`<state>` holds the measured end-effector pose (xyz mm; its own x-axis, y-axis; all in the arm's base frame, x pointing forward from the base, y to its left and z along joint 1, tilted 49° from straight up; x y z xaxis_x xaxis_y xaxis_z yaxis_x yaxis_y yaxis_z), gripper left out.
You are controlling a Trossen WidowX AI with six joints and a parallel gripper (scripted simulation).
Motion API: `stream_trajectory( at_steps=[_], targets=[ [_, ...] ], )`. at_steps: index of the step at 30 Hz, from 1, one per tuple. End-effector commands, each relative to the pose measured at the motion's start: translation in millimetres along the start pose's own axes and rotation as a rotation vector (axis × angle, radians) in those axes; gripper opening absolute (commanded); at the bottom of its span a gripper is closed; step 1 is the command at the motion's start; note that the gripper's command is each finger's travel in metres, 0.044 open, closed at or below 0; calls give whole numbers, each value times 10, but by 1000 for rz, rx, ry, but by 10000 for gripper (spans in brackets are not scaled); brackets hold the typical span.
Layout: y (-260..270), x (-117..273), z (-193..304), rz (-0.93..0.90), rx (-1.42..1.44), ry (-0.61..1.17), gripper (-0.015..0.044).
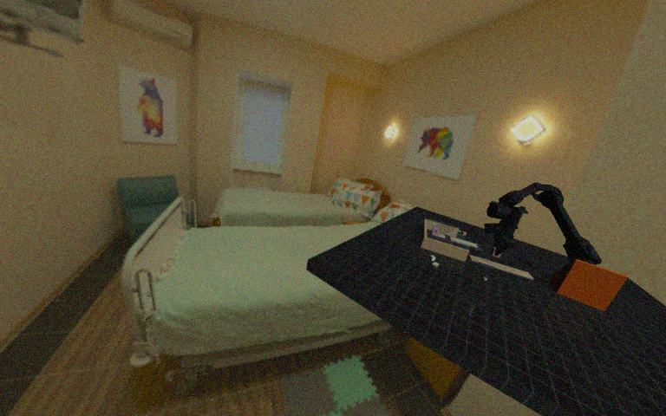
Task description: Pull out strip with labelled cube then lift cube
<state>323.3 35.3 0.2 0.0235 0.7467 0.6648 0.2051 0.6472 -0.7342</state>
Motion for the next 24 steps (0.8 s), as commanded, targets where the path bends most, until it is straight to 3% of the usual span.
stream_trajectory(
  at_steps=[1, 6, 12, 24],
  targets=[
    [-28, -14, 144, 2, 3, 6, 0],
    [-41, 23, 192, 1, 3, 6, 0],
    [-39, 335, 192, 0, 3, 7, 0],
    [-40, 345, 192, 0, 3, 7, 0]
  ],
)
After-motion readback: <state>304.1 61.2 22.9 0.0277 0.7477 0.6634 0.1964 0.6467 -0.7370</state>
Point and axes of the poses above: the point midway between the two fingers, 35 mm back from their tips, its own x axis back along the fingers, its own y axis across the jaws, z = x × y, the point moved 3 cm from there along x, back along the fingers, and after that the axes turned 12 degrees about -x, right-handed, at the moved point
